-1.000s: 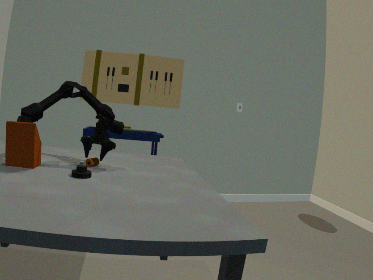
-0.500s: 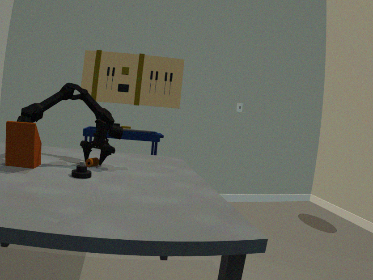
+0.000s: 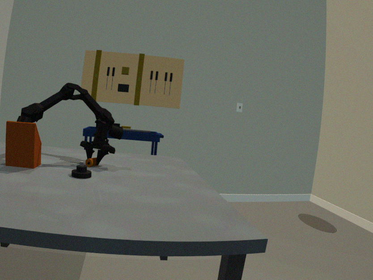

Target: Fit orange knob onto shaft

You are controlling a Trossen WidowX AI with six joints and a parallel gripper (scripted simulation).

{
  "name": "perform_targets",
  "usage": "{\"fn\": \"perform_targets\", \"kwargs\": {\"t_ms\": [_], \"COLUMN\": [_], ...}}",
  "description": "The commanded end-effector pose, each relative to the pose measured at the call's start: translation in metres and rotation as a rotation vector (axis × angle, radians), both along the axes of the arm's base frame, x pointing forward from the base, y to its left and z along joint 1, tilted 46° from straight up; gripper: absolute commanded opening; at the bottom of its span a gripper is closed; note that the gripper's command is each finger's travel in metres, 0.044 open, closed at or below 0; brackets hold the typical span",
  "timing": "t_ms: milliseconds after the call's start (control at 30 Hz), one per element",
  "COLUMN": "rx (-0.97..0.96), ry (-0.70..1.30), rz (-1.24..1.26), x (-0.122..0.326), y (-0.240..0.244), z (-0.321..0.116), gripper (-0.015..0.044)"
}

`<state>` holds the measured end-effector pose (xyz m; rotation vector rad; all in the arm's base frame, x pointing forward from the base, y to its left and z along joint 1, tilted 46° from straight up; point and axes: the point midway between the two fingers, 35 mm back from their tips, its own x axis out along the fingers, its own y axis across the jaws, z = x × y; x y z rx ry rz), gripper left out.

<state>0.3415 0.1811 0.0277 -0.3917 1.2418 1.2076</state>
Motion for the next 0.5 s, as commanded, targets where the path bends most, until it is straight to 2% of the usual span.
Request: {"fn": "perform_targets", "kwargs": {"t_ms": [0,267,467], "rx": [0.001,0.001,0.024], "ry": [0.001,0.001,-0.01], "rz": [-0.004,-0.004,-0.011], "x": [0.0002,0.0002,-0.0006], "y": [0.0001,0.0001,-0.0016], "z": [-0.0001,-0.0001,-0.0001], "gripper": [0.0233,0.018,0.0179]}}
